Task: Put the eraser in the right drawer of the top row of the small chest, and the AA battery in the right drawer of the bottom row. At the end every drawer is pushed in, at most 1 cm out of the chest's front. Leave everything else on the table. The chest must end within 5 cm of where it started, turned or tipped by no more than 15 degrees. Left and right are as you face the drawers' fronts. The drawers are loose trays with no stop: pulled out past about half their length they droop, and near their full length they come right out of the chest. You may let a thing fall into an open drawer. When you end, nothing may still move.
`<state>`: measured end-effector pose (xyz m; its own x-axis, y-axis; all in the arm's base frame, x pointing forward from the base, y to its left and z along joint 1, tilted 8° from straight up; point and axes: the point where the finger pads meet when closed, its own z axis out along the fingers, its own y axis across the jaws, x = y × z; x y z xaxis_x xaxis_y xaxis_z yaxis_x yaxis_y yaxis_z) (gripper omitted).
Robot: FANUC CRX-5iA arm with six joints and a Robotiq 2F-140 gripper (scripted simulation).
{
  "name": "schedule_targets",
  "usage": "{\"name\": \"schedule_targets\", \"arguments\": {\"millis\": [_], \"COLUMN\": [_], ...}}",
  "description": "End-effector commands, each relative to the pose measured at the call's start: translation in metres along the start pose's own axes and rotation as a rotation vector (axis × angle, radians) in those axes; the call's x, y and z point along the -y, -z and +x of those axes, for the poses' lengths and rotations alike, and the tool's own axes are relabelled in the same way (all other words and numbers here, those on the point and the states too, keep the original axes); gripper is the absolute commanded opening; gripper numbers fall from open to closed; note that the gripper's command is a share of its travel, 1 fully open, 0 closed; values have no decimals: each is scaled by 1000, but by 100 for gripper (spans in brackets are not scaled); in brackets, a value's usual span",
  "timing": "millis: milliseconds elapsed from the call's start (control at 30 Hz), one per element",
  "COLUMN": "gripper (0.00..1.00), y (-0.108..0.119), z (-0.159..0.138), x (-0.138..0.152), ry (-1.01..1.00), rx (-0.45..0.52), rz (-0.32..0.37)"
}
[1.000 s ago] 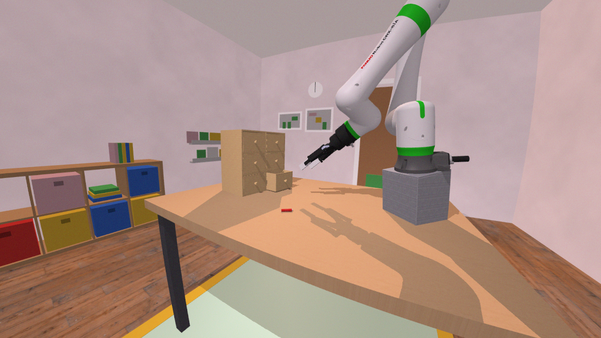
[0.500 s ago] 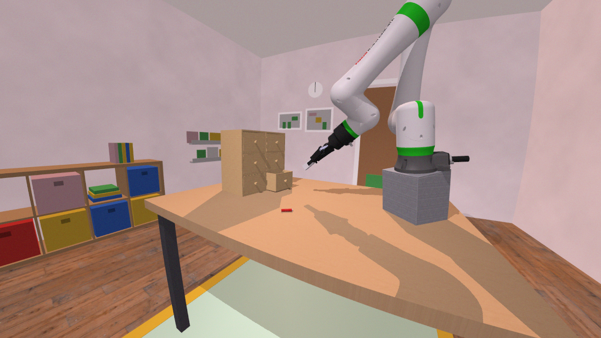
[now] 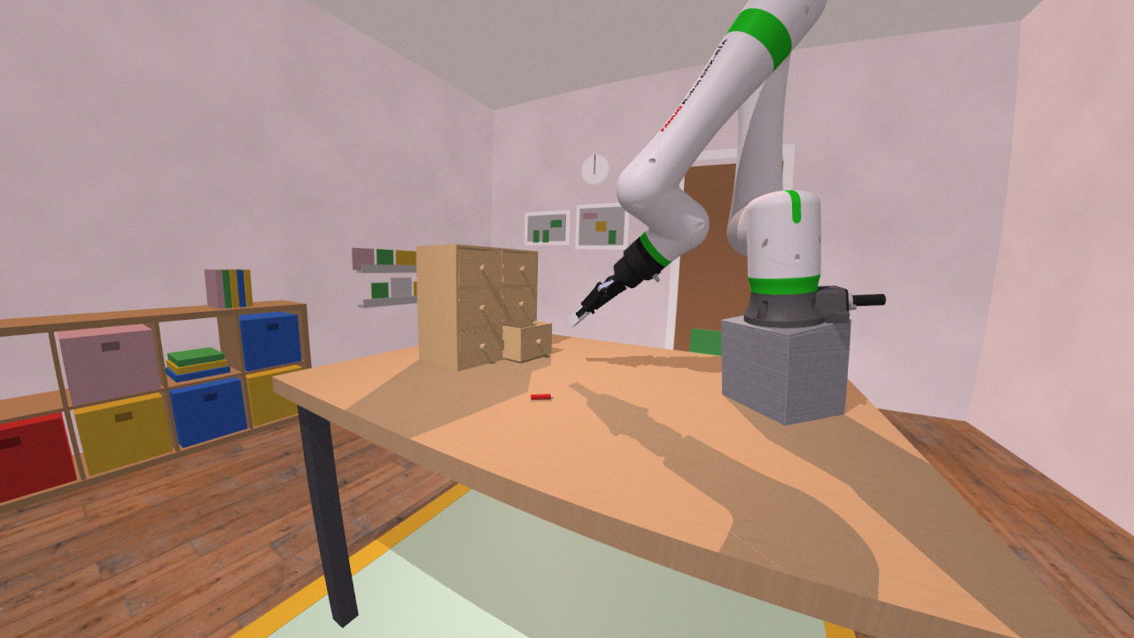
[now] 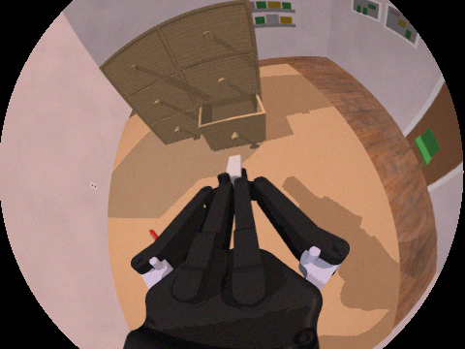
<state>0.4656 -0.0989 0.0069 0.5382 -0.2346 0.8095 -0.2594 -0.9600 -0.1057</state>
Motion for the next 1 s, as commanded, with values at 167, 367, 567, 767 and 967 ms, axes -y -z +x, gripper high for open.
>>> {"name": "schedule_targets", "arguments": {"millis": [167,367,567,767,967], "gripper": [0,0,0,0,0], "y": [-46,-71,-85,-86,-86], "z": [-9,-15,-18,-18,-18], "x": [0,1,1,1,1], "ry": [-2,-2,-2,-2,-2], "rx": [-11,-11,-11,-11,-11], "rz": [6,6,6,6,6]}}
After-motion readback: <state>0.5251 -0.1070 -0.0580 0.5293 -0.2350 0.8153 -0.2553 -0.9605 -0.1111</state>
